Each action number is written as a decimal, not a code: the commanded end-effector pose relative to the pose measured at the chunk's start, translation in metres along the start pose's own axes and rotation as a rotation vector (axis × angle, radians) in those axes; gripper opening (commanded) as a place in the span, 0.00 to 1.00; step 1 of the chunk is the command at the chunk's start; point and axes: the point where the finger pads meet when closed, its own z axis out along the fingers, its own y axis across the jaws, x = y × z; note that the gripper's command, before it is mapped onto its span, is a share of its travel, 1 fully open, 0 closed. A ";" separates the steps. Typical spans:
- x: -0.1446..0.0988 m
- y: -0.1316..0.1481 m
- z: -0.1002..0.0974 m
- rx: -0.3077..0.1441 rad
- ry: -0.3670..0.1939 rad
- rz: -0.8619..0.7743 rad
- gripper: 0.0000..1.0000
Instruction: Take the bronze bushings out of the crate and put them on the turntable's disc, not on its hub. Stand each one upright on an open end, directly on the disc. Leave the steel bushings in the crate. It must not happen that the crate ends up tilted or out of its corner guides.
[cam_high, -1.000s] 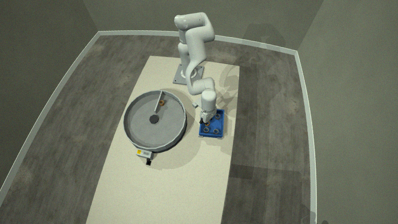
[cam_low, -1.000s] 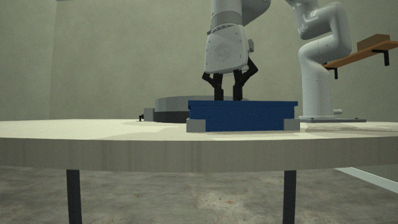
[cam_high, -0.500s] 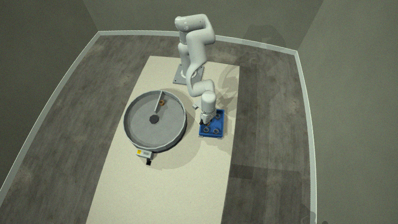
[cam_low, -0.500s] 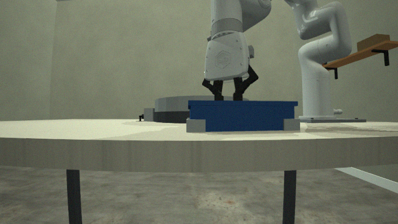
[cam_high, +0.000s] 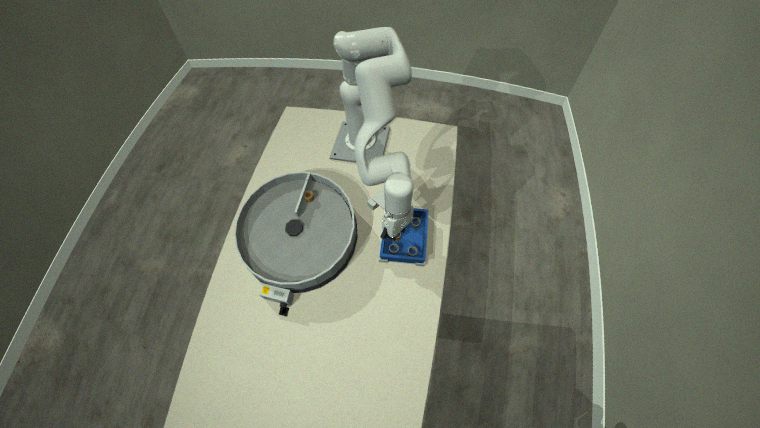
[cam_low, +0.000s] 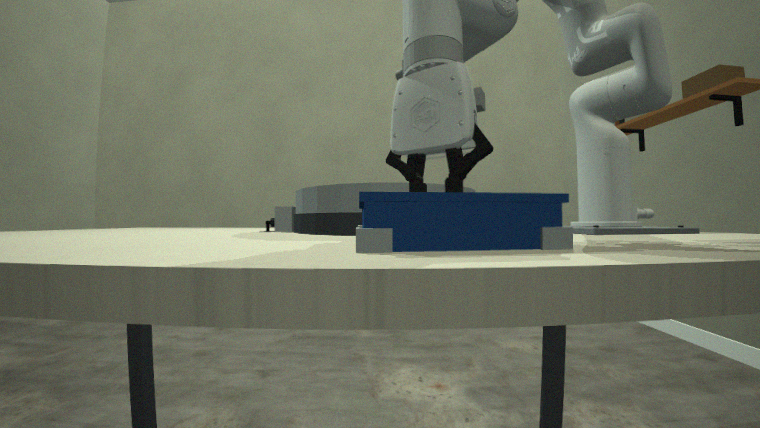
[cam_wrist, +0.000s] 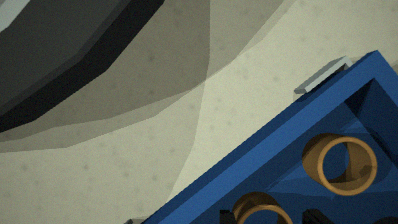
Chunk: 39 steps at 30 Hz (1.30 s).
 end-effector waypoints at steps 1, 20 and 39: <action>-0.001 -0.001 0.001 0.002 -0.003 0.000 0.41; -0.001 -0.001 0.022 0.002 -0.003 0.000 0.41; -0.001 -0.001 0.022 0.002 -0.003 0.000 0.00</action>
